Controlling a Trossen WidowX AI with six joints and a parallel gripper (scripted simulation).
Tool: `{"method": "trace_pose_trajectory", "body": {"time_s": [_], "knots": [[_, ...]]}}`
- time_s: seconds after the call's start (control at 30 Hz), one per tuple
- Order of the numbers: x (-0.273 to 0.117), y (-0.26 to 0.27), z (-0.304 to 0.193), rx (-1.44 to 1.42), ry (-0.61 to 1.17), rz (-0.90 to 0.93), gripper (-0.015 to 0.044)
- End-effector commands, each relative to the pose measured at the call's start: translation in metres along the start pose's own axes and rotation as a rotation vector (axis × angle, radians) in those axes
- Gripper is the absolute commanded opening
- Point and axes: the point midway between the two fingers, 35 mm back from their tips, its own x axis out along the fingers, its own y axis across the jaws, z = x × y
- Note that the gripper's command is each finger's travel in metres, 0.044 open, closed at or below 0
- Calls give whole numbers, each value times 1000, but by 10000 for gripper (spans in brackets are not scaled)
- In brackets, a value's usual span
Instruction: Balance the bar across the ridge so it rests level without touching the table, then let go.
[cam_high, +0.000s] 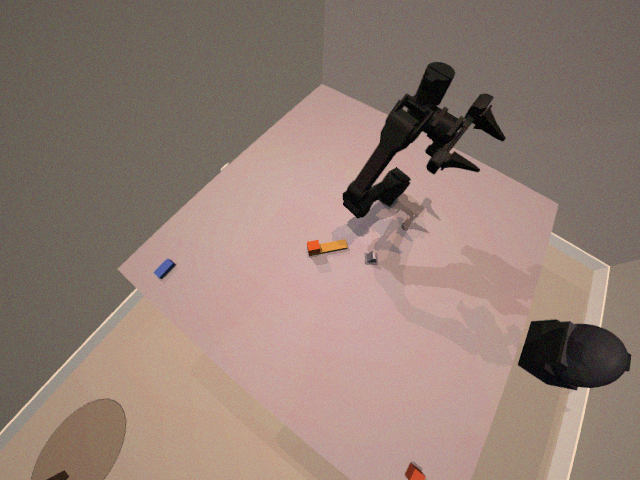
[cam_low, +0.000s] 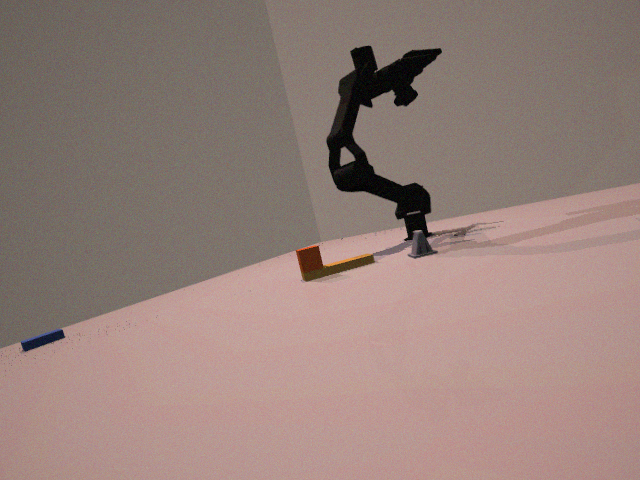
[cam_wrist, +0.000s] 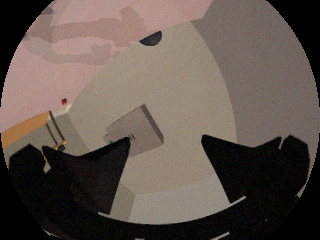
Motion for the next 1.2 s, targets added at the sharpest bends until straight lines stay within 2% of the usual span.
{"method": "trace_pose_trajectory", "body": {"time_s": [0.0,0.07,0.1,1.17], "knots": [[0,0,0,-1,1,1,374],[-1,-1,0,-11,4,11,321],[-2,-2,0,-18,7,19,315],[3,-22,6,-199,28,296,315]]}}
